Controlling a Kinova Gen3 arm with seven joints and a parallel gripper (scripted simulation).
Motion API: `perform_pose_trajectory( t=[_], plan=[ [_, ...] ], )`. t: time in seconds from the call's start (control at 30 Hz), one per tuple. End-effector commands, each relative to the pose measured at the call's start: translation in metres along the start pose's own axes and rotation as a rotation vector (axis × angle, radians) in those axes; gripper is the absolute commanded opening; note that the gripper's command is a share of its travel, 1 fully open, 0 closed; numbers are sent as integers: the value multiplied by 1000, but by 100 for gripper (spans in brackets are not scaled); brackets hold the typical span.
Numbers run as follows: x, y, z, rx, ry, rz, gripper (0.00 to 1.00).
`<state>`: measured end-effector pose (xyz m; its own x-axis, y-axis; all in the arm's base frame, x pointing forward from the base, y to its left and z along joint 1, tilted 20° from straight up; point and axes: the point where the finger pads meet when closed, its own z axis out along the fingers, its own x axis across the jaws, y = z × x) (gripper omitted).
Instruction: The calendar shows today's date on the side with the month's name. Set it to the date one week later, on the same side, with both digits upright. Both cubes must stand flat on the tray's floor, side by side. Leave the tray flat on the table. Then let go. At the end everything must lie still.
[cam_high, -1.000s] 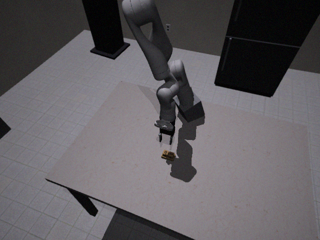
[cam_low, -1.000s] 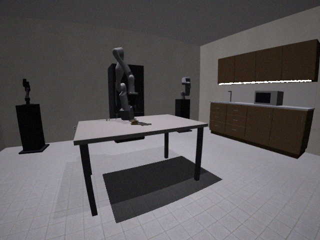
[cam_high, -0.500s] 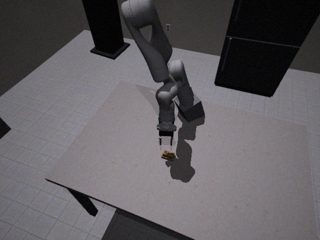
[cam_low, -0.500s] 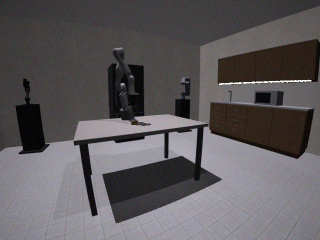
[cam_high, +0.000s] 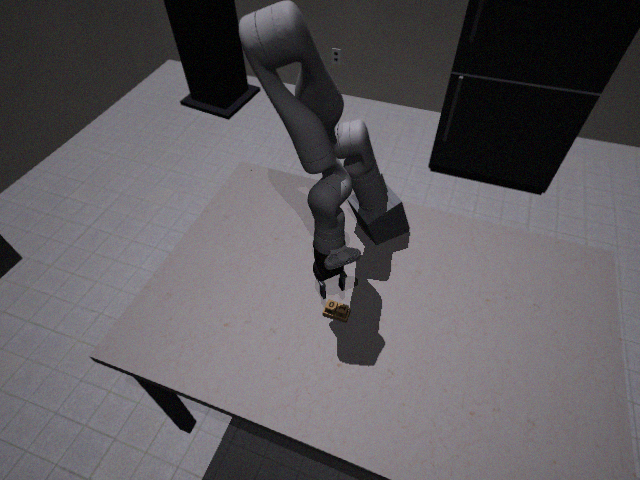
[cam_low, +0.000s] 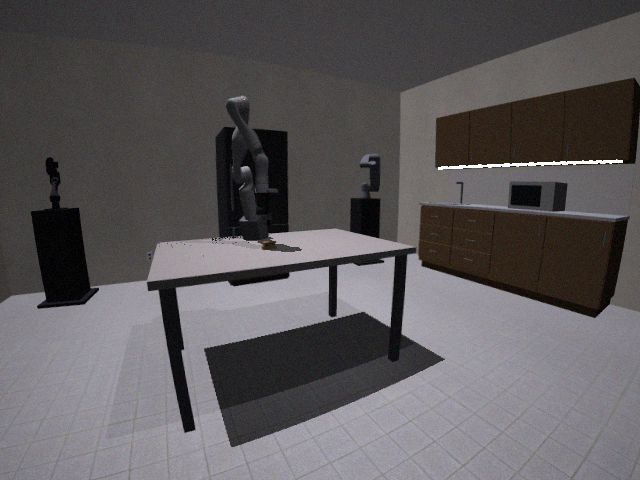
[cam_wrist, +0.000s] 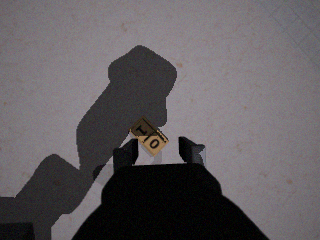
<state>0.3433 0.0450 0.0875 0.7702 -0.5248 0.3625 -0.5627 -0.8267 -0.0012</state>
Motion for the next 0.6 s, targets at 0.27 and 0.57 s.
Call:
perform_pose_trajectory(
  t=[0.27, 0.57],
  plan=[
    [-3, 6, 16, -5, -10, -391, 100],
    [-5, 9, 23, -1, -15, -593, 100]
  ],
)
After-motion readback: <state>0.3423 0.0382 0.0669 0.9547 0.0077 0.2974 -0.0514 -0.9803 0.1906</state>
